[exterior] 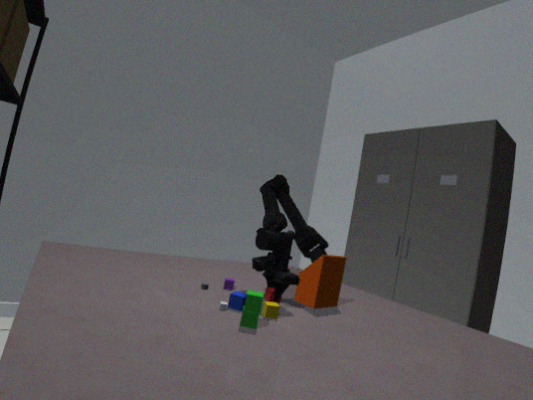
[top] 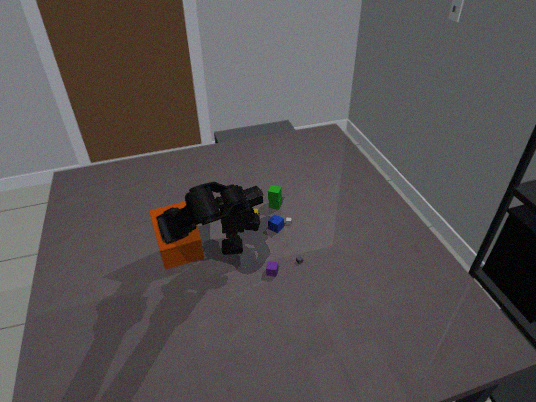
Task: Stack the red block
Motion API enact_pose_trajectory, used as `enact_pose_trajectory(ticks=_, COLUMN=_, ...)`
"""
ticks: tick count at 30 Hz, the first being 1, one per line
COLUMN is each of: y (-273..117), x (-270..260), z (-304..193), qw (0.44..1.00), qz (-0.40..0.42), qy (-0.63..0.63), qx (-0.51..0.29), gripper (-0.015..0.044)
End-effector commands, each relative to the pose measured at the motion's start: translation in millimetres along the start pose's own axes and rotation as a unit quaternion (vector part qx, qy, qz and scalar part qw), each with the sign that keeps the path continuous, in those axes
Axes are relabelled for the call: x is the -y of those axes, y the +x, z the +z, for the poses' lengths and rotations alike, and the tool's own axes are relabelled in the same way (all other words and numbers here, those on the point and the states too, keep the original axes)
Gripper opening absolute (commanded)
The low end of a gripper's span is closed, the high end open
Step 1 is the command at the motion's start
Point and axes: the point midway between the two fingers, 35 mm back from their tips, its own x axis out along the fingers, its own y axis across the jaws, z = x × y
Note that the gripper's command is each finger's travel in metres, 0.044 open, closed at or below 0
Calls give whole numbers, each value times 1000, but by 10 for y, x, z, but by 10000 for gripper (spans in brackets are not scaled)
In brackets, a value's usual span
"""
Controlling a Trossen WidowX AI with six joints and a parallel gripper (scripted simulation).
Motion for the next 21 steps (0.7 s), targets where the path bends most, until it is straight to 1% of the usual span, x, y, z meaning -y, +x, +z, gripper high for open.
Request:
enact_pose_trajectory(ticks=1, y=0, x=6, z=4, qw=1000, qz=-2, qy=-1, qx=1, gripper=144)
enact_pose_trajectory(ticks=4, y=0, x=6, z=4, qw=1000, qz=-2, qy=-1, qx=1, gripper=124)
enact_pose_trajectory(ticks=9, y=-88, x=-3, z=7, qw=1000, qz=-1, qy=-1, qx=1, gripper=0)
enact_pose_trajectory(ticks=21, y=-568, x=-14, z=6, qw=1000, qz=0, qy=-1, qx=1, gripper=0)
